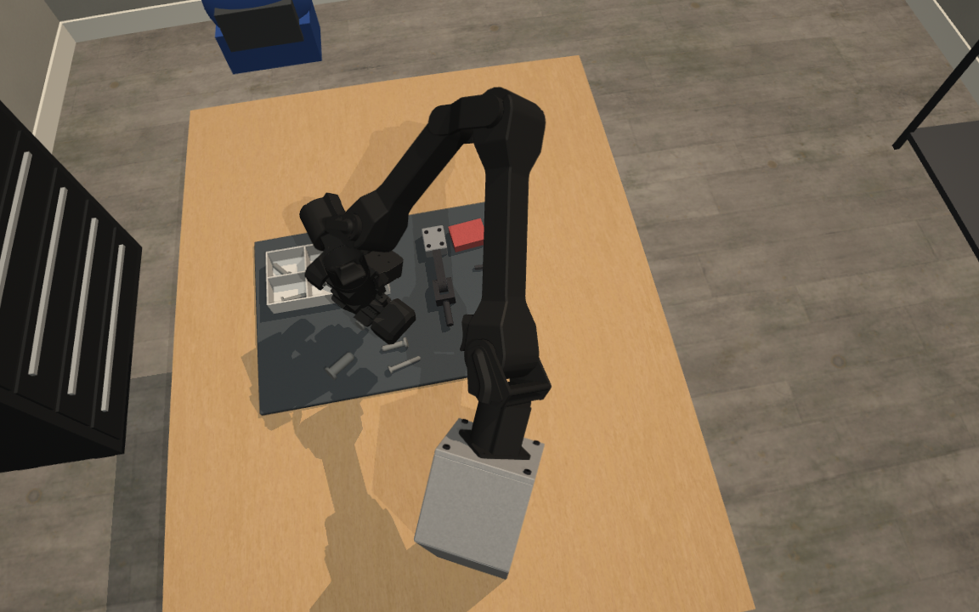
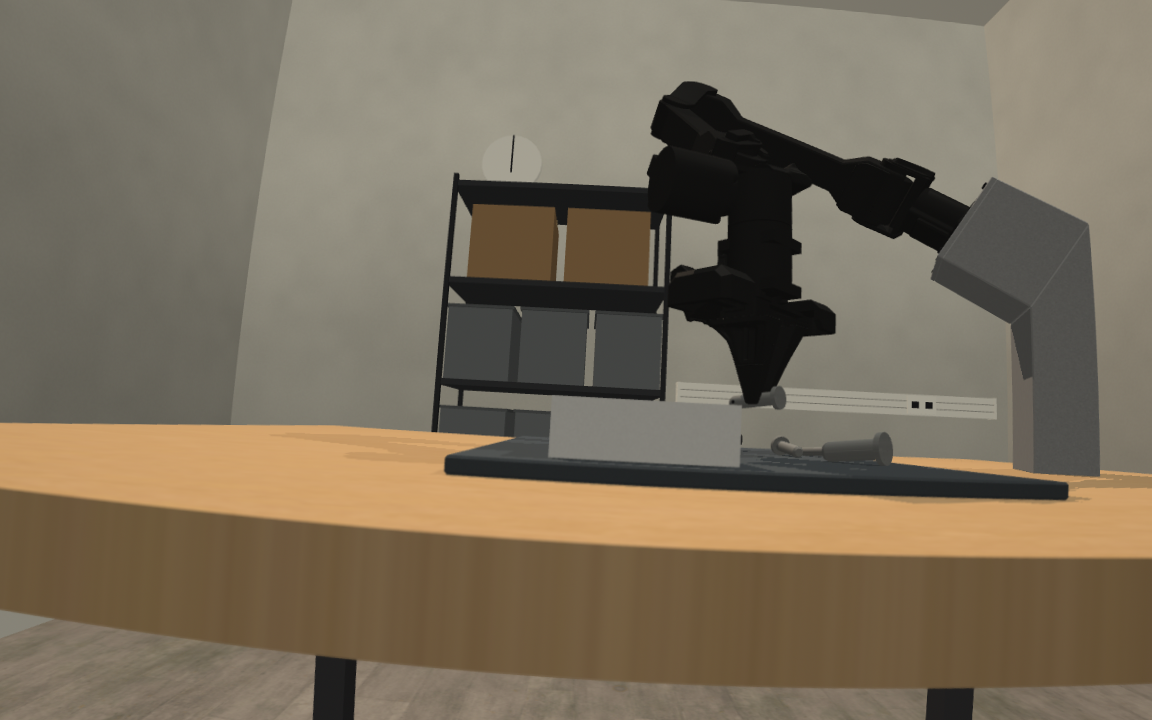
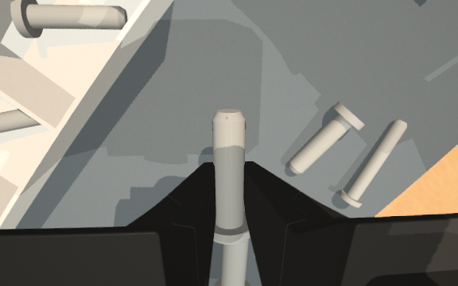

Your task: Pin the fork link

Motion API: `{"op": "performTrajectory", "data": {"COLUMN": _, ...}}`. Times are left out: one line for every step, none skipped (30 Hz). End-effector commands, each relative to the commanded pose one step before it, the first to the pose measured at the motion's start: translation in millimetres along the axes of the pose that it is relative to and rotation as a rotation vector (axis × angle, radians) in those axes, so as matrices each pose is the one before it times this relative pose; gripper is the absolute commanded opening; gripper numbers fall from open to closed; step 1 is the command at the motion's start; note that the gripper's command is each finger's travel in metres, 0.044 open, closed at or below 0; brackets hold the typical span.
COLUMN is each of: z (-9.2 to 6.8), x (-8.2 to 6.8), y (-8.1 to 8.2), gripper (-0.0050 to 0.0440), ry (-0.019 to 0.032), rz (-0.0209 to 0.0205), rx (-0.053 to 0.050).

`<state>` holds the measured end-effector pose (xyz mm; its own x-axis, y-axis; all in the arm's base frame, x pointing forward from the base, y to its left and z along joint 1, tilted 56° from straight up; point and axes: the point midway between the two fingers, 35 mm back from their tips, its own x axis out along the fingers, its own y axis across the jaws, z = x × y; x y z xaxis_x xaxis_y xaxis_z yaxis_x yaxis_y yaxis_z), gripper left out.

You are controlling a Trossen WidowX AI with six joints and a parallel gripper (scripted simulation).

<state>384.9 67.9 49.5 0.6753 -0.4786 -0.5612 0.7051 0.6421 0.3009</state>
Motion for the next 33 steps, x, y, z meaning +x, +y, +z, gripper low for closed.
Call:
{"op": "performTrajectory", "data": {"z": 38.08, "x": -3.40, "y": 0.00, "gripper": -0.0050, "ry": -0.00478, "rz": 0.01269, "rx": 0.2464}}
{"op": "performTrajectory", "data": {"z": 16.83, "x": -0.34, "y": 2.78, "gripper": -0.0050, "ry": -0.00061, "rz": 0.00243, "rx": 0.1012}}
{"op": "performTrajectory", "data": {"z": 15.29, "x": -0.27, "y": 3.34, "gripper": -0.0050, "ry": 0.00074, "rz": 0.00113, "rx": 0.0701}}
{"op": "performTrajectory", "data": {"z": 12.83, "x": -0.32, "y": 3.71, "gripper": -0.0050, "ry": -0.00040, "rz": 0.00119, "rx": 0.0736}}
{"op": "performTrajectory", "data": {"z": 9.24, "x": -0.13, "y": 3.59, "gripper": -0.0050, "ry": -0.00155, "rz": 0.00112, "rx": 0.0775}}
{"op": "performTrajectory", "data": {"z": 5.66, "x": -0.17, "y": 2.61, "gripper": -0.0050, "ry": -0.00203, "rz": 0.00109, "rx": 0.0817}}
{"op": "performTrajectory", "data": {"z": 2.40, "x": -0.09, "y": 1.33, "gripper": -0.0050, "ry": -0.00020, "rz": -0.00041, "rx": 0.0773}}
{"op": "performTrajectory", "data": {"z": 0.38, "x": -0.02, "y": 0.25, "gripper": -0.0050, "ry": -0.00003, "rz": 0.00006, "rx": 0.0033}}
{"op": "performTrajectory", "data": {"z": 0.00, "x": 0.00, "y": 0.00, "gripper": -0.0050, "ry": 0.00000, "rz": 0.00000, "rx": 0.0000}}
{"op": "performTrajectory", "data": {"z": -3.36, "x": 4.83, "y": -6.00, "gripper": -0.0050, "ry": -0.00176, "rz": -0.01765, "rx": -0.0145}}
{"op": "performTrajectory", "data": {"z": -0.71, "x": -0.39, "y": 0.07, "gripper": -0.0050, "ry": 0.00150, "rz": 0.00078, "rx": -0.0011}}
{"op": "performTrajectory", "data": {"z": -0.86, "x": -0.17, "y": -1.70, "gripper": -0.0050, "ry": 0.00139, "rz": -0.00235, "rx": -0.0040}}
{"op": "performTrajectory", "data": {"z": 0.02, "x": 0.24, "y": -1.34, "gripper": -0.0050, "ry": -0.00037, "rz": -0.00249, "rx": -0.0019}}
{"op": "performTrajectory", "data": {"z": 0.24, "x": 0.08, "y": 0.05, "gripper": -0.0050, "ry": -0.00083, "rz": -0.00002, "rx": 0.0004}}
{"op": "performTrajectory", "data": {"z": 0.00, "x": 0.00, "y": 0.00, "gripper": -0.0050, "ry": 0.00000, "rz": 0.00000, "rx": 0.0000}}
{"op": "performTrajectory", "data": {"z": 0.00, "x": 0.00, "y": 0.00, "gripper": -0.0050, "ry": 0.00000, "rz": 0.00000, "rx": 0.0000}}
{"op": "performTrajectory", "data": {"z": 3.05, "x": -3.54, "y": 4.53, "gripper": -0.0050, "ry": -0.00261, "rz": 0.01351, "rx": 0.0108}}
{"op": "performTrajectory", "data": {"z": 0.02, "x": -0.01, "y": 0.01, "gripper": -0.0050, "ry": -0.00005, "rz": 0.00005, "rx": -0.0019}}
{"op": "performTrajectory", "data": {"z": 0.00, "x": 0.00, "y": 0.00, "gripper": -0.0050, "ry": 0.00000, "rz": 0.00000, "rx": -0.0010}}
{"op": "performTrajectory", "data": {"z": 0.00, "x": 0.00, "y": 0.02, "gripper": -0.0050, "ry": 0.00001, "rz": 0.00008, "rx": -0.0001}}
{"op": "performTrajectory", "data": {"z": -0.01, "x": 0.00, "y": 0.10, "gripper": -0.0050, "ry": 0.00004, "rz": 0.00043, "rx": 0.0004}}
{"op": "performTrajectory", "data": {"z": -0.01, "x": 0.00, "y": 0.07, "gripper": -0.0050, "ry": 0.00003, "rz": 0.00030, "rx": 0.0003}}
{"op": "performTrajectory", "data": {"z": 0.00, "x": 0.00, "y": 0.00, "gripper": -0.0050, "ry": 0.00000, "rz": 0.00002, "rx": 0.0000}}
{"op": "performTrajectory", "data": {"z": 0.00, "x": 0.00, "y": 0.00, "gripper": -0.0050, "ry": 0.00000, "rz": 0.00000, "rx": 0.0000}}
{"op": "performTrajectory", "data": {"z": 0.00, "x": 0.00, "y": 0.00, "gripper": -0.0050, "ry": 0.00000, "rz": 0.00000, "rx": 0.0000}}
{"op": "performTrajectory", "data": {"z": 0.00, "x": 0.00, "y": 0.00, "gripper": -0.0050, "ry": 0.00000, "rz": 0.00000, "rx": 0.0000}}
{"op": "performTrajectory", "data": {"z": 0.00, "x": 0.00, "y": 0.00, "gripper": -0.0050, "ry": 0.00000, "rz": 0.00000, "rx": 0.0000}}
{"op": "performTrajectory", "data": {"z": 0.00, "x": 0.00, "y": 0.00, "gripper": -0.0050, "ry": 0.00000, "rz": 0.00000, "rx": 0.0000}}
{"op": "performTrajectory", "data": {"z": 0.00, "x": 0.00, "y": 0.00, "gripper": -0.0050, "ry": 0.00000, "rz": 0.00000, "rx": 0.0000}}
{"op": "performTrajectory", "data": {"z": 0.00, "x": 0.00, "y": 0.00, "gripper": -0.0050, "ry": 0.00000, "rz": 0.00000, "rx": 0.0000}}
{"op": "performTrajectory", "data": {"z": 0.00, "x": 0.00, "y": 0.00, "gripper": -0.0050, "ry": 0.00000, "rz": 0.00000, "rx": 0.0000}}
{"op": "performTrajectory", "data": {"z": 0.00, "x": 0.00, "y": 0.00, "gripper": -0.0050, "ry": 0.00000, "rz": 0.00000, "rx": 0.0000}}
{"op": "performTrajectory", "data": {"z": 0.00, "x": 0.00, "y": 0.00, "gripper": -0.0050, "ry": 0.00000, "rz": 0.00000, "rx": 0.0000}}
